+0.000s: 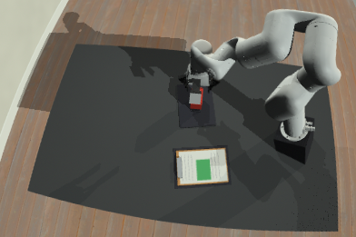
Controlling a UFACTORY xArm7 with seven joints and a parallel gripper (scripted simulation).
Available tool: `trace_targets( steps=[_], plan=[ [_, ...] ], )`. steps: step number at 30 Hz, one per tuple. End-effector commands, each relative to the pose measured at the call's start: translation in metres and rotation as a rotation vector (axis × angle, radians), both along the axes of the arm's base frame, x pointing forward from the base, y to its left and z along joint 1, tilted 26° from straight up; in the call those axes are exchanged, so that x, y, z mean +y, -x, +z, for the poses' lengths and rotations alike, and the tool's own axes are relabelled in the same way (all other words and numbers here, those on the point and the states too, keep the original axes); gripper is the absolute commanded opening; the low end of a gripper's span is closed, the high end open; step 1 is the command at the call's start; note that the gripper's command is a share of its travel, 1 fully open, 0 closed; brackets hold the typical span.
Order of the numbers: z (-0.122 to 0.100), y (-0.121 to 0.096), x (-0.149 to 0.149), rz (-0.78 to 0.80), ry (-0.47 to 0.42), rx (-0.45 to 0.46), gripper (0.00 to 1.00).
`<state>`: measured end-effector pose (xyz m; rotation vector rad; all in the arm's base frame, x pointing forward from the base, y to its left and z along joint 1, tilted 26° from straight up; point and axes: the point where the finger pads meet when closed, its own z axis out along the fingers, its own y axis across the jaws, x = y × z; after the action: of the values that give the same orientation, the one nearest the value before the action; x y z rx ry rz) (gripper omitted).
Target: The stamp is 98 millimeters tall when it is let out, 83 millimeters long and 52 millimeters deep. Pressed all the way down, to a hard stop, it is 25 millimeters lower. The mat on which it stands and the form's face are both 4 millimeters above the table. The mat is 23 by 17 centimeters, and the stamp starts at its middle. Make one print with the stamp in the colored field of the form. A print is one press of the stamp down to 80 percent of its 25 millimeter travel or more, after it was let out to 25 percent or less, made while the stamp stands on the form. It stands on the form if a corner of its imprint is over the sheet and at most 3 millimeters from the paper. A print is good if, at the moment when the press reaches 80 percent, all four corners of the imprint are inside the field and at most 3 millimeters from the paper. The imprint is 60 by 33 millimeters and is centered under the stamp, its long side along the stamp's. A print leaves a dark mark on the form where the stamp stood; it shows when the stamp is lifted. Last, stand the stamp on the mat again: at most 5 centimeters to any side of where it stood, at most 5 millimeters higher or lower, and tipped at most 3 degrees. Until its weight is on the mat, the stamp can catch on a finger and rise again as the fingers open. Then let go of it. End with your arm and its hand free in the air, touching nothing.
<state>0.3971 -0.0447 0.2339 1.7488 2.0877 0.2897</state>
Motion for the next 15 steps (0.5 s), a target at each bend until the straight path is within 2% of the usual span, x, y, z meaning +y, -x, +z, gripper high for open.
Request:
trace_targets(
  steps=[1, 15],
  plan=[
    [0.0017, -0.0016, 0.0007, 0.002, 0.001, -0.005, 1.00],
    [0.0051, -0.0002, 0.0009, 0.002, 0.002, -0.005, 1.00]
  ],
)
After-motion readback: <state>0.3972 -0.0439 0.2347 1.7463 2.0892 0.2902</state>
